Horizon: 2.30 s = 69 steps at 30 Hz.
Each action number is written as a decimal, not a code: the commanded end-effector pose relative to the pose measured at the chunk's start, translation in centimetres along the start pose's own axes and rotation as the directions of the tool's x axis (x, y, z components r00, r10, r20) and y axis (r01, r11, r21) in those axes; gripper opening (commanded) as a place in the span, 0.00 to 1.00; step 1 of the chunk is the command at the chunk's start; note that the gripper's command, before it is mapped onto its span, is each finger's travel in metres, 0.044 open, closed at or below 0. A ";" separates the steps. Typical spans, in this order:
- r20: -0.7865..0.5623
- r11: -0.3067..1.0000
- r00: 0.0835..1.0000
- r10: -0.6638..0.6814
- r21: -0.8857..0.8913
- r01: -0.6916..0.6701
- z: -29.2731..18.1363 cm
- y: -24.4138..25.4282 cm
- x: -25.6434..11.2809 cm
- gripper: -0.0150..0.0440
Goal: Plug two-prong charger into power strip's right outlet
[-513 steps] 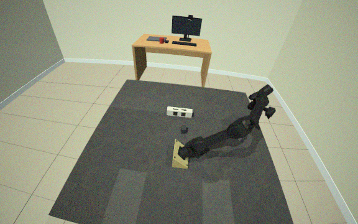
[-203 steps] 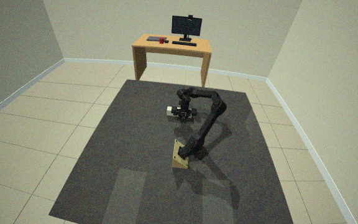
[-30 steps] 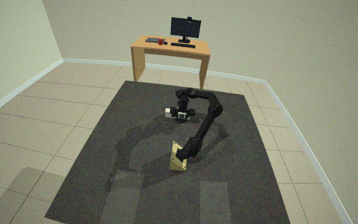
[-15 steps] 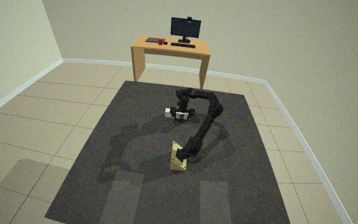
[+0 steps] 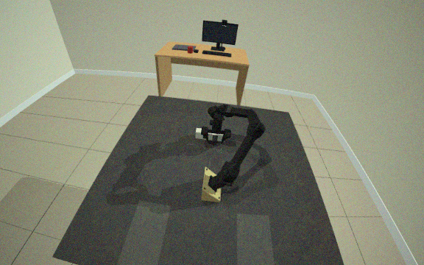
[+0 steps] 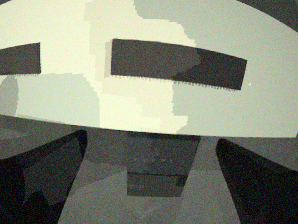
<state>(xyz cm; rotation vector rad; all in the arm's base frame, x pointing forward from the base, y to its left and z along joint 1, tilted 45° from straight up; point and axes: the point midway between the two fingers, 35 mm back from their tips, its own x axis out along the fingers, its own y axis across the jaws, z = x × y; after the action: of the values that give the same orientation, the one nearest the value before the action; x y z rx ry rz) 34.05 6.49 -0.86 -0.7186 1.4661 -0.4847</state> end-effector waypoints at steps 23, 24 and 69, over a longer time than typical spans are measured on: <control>0.002 1.000 1.000 -0.004 0.006 0.004 -1.4 0.1 0.2 1.00; 0.002 1.000 1.000 -0.004 0.006 0.004 -1.5 0.1 0.2 1.00; 0.000 1.000 1.000 -0.004 0.004 0.004 -6.3 0.1 0.5 1.00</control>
<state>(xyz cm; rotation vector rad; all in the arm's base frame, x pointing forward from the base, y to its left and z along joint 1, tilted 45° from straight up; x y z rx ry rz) 28.33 5.46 -0.92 -0.7240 1.4581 -0.4896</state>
